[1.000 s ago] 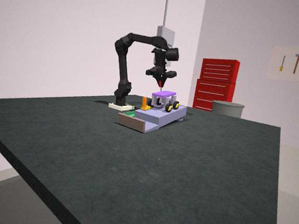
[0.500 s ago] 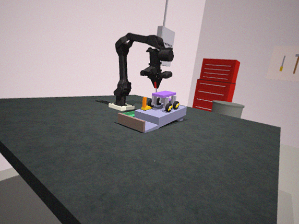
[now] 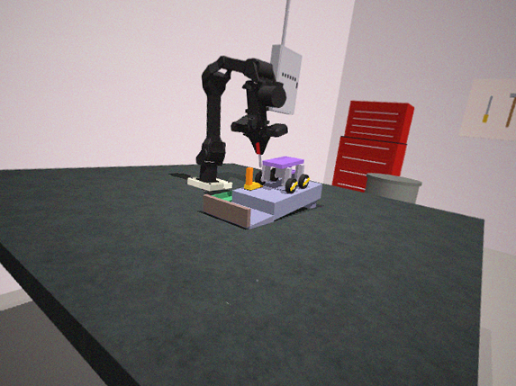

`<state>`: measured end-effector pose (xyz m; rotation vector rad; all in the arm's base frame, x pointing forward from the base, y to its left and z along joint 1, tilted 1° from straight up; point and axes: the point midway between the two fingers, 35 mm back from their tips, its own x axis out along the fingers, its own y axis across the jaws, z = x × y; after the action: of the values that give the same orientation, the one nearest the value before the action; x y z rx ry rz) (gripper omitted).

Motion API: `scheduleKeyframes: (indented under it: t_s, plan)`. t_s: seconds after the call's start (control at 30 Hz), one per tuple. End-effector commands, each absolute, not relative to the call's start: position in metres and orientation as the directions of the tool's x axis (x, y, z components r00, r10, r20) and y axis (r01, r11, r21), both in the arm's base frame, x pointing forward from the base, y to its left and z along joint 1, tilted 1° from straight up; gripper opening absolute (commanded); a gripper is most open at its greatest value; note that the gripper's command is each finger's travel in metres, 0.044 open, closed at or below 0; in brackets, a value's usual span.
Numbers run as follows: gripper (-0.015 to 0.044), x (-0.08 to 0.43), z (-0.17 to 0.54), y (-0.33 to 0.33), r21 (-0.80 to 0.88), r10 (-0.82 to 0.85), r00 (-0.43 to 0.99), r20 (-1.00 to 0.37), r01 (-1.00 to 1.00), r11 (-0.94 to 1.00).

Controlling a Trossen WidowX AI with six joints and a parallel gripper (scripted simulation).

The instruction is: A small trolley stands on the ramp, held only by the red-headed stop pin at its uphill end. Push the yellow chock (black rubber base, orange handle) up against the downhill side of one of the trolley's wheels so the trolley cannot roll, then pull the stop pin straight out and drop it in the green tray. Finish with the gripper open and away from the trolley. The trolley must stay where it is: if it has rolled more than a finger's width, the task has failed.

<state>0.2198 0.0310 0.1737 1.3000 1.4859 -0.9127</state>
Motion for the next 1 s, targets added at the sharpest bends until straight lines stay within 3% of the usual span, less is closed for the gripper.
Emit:
scheduleKeyframes:
  t_s: [0.0,0.67,0.97]
  plan:
    - [0.0,0.222,0.17,0.018,0.034,0.294,-0.017,-0.956,0.985,0.168]
    - [0.0,0.23,0.154,-0.058,0.033,0.287,-0.016,-0.958,0.985,0.168]
    - [0.0,0.23,0.153,-0.062,0.018,0.274,-0.012,-0.962,0.994,0.104]
